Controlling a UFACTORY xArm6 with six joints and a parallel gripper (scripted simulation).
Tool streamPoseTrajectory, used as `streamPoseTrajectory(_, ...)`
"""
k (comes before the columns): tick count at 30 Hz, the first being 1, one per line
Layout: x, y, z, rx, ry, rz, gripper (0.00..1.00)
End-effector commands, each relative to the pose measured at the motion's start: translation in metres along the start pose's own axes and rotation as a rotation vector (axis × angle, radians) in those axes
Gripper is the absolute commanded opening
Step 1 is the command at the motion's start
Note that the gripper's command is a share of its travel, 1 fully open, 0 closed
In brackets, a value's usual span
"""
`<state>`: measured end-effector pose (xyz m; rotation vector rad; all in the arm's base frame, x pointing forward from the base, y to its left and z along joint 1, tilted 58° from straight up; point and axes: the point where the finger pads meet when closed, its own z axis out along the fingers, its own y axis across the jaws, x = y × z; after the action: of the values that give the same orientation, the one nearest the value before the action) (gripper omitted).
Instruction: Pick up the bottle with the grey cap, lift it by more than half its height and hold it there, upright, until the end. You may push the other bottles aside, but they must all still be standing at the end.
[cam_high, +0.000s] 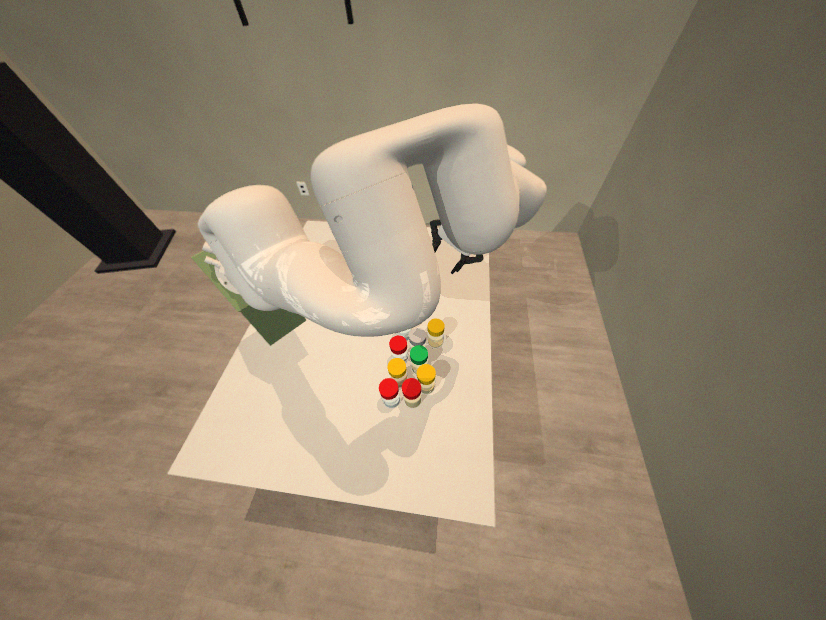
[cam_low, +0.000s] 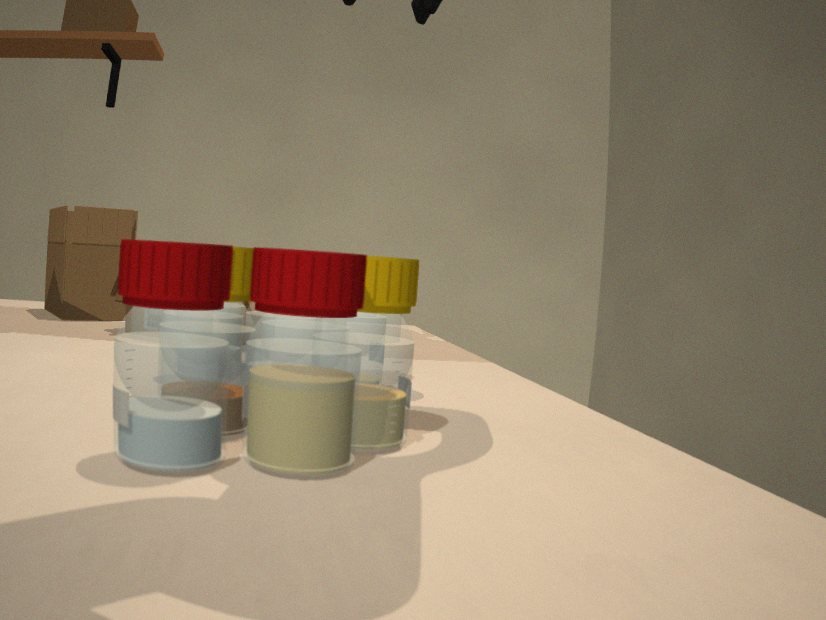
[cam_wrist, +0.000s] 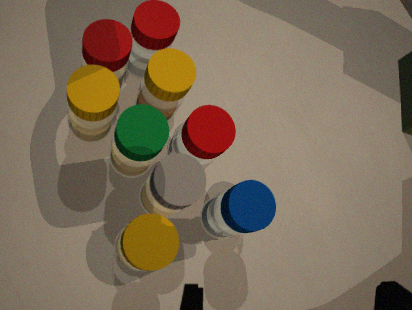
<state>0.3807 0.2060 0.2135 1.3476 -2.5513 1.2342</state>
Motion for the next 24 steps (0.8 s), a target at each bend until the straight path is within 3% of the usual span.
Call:
streamPoseTrajectory(1, 0.02, -0.011, 0.004, 0.068, -0.061, 0.088, 0.79)
streamPoseTrajectory(10, 0.026, -0.012, 0.007, 0.081, -0.075, 0.112, 0.79)
streamPoseTrajectory(19, 0.062, -0.016, 0.022, 0.177, -0.201, 0.26, 0.79)
streamPoseTrajectory(24, 0.062, -0.016, 0.022, 0.177, -0.201, 0.26, 0.79)
